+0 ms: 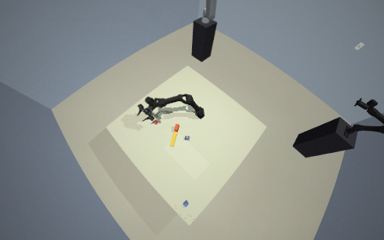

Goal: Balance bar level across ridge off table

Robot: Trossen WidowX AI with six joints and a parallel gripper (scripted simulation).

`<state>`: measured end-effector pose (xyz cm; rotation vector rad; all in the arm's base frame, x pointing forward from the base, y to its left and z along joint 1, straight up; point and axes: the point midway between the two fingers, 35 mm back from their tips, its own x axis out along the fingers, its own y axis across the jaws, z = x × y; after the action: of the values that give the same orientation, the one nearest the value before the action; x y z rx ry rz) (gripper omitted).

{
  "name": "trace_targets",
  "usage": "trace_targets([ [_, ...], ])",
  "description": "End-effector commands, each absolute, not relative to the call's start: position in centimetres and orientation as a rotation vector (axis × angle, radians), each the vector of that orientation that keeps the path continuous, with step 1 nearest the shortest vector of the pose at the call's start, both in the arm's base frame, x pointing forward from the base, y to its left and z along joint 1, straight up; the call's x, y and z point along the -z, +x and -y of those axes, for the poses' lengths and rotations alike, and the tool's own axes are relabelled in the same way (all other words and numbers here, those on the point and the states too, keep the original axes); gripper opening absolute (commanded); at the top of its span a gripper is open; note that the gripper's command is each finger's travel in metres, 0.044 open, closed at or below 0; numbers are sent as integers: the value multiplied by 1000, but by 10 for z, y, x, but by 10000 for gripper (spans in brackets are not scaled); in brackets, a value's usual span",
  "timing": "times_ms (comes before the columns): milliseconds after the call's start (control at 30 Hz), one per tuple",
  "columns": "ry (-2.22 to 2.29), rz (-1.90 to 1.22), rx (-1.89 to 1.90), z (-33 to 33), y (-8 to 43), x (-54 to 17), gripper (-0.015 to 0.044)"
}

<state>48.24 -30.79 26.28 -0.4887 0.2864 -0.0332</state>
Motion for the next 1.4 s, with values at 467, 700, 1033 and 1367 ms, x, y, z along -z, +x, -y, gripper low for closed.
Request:
trace_targets([
  [467,-317,-717,-130,190,487,-203,315],
  [700,-298,-898,-198,146,469,-185,315],
  [1033,-320,-1166,-294,88,428,-169,315],
  [1367,-399,-1435,-388,43,374,-168,315],
])
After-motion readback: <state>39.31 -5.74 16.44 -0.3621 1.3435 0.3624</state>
